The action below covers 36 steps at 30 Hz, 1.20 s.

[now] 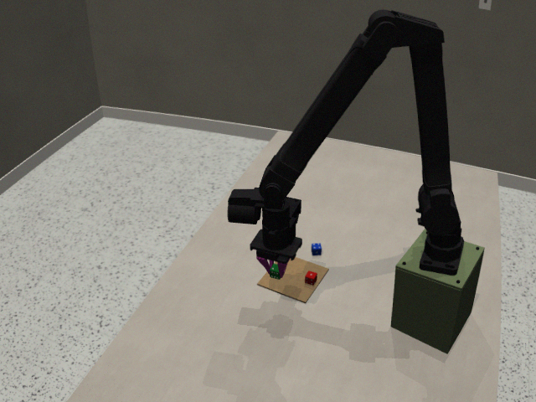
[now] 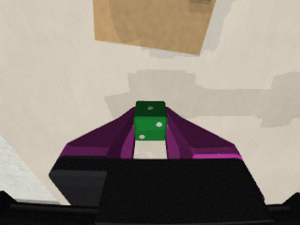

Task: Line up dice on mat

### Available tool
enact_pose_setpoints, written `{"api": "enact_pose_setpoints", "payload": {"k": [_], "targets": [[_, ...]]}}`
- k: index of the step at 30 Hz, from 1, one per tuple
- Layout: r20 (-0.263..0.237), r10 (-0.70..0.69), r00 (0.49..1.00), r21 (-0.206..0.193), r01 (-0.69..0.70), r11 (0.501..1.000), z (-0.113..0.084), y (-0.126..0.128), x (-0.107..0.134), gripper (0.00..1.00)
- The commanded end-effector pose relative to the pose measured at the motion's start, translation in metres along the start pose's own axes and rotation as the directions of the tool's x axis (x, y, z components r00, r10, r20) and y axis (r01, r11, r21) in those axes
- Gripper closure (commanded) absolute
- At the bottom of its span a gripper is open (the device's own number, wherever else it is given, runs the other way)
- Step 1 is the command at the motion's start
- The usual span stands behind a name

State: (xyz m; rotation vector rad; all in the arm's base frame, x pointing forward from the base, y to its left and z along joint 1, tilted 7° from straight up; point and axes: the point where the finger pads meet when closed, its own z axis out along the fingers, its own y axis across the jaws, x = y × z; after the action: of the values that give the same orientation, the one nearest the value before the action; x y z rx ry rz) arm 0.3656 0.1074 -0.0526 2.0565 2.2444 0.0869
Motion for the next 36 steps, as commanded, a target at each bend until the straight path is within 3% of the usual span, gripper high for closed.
{"api": "enact_pose_setpoints", "payload": {"k": [1,6,9,11,19,24,26,27,28,36], "targets": [[0.000,-0.114,0.993,-0.027,0.114,0.993,-0.010,0.007,-0.013,0.80],[0.007,-0.318,0.948,-0.039,0.318,0.947,-0.013,0.014,-0.027,0.80],[0.008,-0.323,0.946,-0.040,0.323,0.946,-0.013,0.015,-0.027,0.80],[0.011,-0.436,0.900,-0.030,0.436,0.900,-0.011,0.009,-0.036,0.80],[0.021,-0.629,0.777,-0.030,0.629,0.777,-0.012,0.011,-0.053,0.80],[0.026,-0.763,0.646,-0.024,0.764,0.645,-0.012,0.008,-0.066,0.80],[0.026,-0.763,0.646,-0.024,0.764,0.645,-0.012,0.008,-0.066,0.80],[0.027,-0.784,0.620,-0.023,0.785,0.620,-0.012,0.008,-0.068,0.80],[0.038,-0.825,0.563,-0.028,0.826,0.563,-0.015,0.014,-0.073,0.80],[0.042,-0.939,0.340,-0.015,0.940,0.340,-0.015,0.009,-0.091,0.80]]}}
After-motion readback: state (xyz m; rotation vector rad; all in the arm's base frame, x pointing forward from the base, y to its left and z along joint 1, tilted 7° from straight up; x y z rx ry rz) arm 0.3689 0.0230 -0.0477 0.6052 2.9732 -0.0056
